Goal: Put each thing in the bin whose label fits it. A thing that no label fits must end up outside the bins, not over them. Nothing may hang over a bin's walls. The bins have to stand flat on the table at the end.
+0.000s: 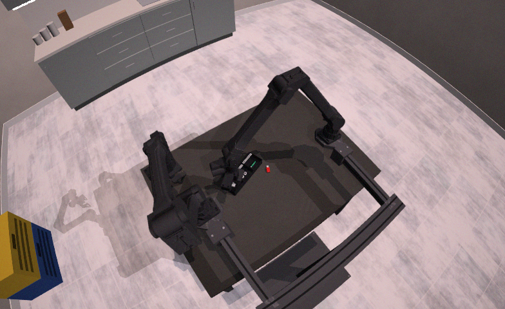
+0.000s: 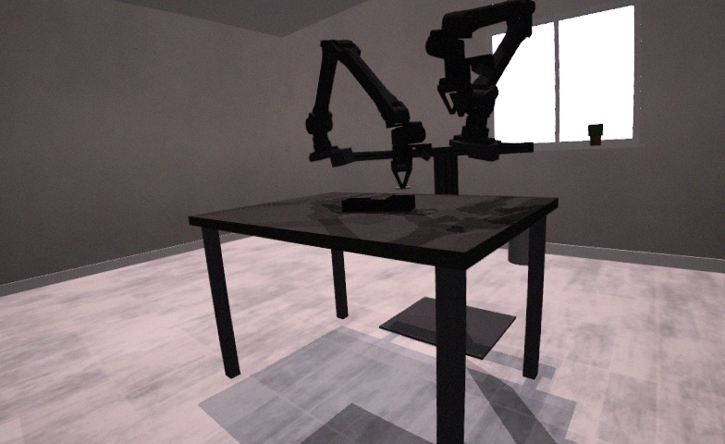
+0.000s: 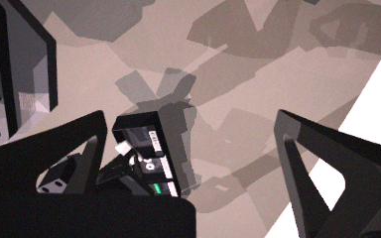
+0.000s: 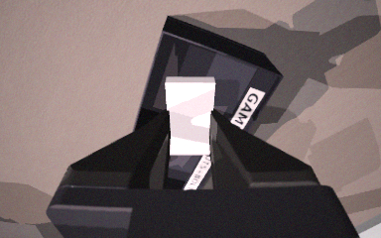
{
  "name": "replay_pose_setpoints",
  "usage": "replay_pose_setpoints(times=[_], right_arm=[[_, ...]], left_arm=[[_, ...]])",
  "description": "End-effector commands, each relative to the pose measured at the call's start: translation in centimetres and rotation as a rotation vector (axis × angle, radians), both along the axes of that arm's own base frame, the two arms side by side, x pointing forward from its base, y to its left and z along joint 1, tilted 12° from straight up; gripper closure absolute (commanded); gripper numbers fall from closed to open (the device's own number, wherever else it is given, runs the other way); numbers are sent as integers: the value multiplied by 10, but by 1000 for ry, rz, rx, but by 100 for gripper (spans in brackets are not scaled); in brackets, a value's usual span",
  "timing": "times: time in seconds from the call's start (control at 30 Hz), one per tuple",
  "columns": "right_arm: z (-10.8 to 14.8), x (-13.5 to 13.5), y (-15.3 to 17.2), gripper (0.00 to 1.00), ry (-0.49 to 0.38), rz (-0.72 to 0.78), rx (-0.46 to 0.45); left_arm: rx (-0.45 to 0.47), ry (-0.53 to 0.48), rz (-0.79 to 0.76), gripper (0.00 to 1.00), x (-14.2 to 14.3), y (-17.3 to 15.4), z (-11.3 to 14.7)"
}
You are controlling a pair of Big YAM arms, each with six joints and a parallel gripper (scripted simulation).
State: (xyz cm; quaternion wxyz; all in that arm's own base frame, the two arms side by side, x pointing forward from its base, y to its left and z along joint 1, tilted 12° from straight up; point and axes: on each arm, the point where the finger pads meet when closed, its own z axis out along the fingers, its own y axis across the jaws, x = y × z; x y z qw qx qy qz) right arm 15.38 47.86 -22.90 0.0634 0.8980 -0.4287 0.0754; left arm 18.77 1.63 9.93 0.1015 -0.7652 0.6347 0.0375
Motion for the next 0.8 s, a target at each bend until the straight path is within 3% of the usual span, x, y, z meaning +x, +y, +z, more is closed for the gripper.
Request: replay_pose_setpoints(times=[0.0, 0.1, 0.33, 0.37, 0.53, 0.77], right_arm=[[-7, -4, -1, 80, -25, -135, 7], [-8, 10, -14, 80, -37, -201, 4], [-1, 20, -8, 80, -64, -369, 12], [-2, 7, -2, 80, -63, -343, 13], [-4, 1, 11, 80, -61, -344, 26], [-7, 15, 0, 80, -64, -370, 22]], left_arm=[[-3, -17, -6, 0, 3, 1, 1], [-3, -17, -6, 0, 3, 1, 1], [-3, -17, -6, 0, 3, 1, 1], [-3, -17, -6, 0, 3, 1, 1], [-3, -17, -6, 0, 3, 1, 1], [-3, -17, -6, 0, 3, 1, 1]])
